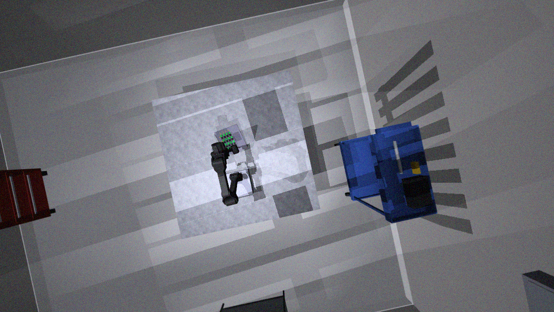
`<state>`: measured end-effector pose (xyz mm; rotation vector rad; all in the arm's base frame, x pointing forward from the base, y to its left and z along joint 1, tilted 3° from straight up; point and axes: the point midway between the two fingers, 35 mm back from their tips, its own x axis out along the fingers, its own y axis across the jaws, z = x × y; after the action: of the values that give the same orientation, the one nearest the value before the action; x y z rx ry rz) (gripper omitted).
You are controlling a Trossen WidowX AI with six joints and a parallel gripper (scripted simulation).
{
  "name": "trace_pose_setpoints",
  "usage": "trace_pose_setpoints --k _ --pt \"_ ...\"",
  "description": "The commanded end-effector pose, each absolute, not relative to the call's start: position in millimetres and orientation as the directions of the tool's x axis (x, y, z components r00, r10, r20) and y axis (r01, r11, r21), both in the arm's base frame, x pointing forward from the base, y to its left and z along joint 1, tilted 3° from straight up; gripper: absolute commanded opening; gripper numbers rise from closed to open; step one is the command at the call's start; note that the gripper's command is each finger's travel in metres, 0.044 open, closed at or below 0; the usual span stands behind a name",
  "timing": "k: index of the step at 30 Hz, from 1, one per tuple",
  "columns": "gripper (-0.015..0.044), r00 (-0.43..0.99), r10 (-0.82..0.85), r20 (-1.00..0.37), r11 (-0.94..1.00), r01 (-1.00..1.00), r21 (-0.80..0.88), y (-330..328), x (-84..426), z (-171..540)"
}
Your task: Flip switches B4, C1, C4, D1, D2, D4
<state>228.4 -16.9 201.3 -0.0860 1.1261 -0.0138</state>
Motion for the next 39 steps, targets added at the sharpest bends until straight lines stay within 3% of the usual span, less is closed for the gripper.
trace_pose_setpoints --k 1,6,15,39 --pt "0.0374 0.431 -0.053 -0.901 0.997 -0.034 -0.075 -17.6 230.7 199.2" --pt "0.0242 0.449 -0.025 -0.893 0.995 -0.075 -0.066 -41.4 278.9 137.7" --pt "0.0006 0.46 -0.021 -0.888 0.995 -0.081 -0.066 -46.1 289.4 117.6" --pt "0.0 0.477 -0.019 -0.879 0.995 -0.081 -0.066 -46.9 306.5 81.4"
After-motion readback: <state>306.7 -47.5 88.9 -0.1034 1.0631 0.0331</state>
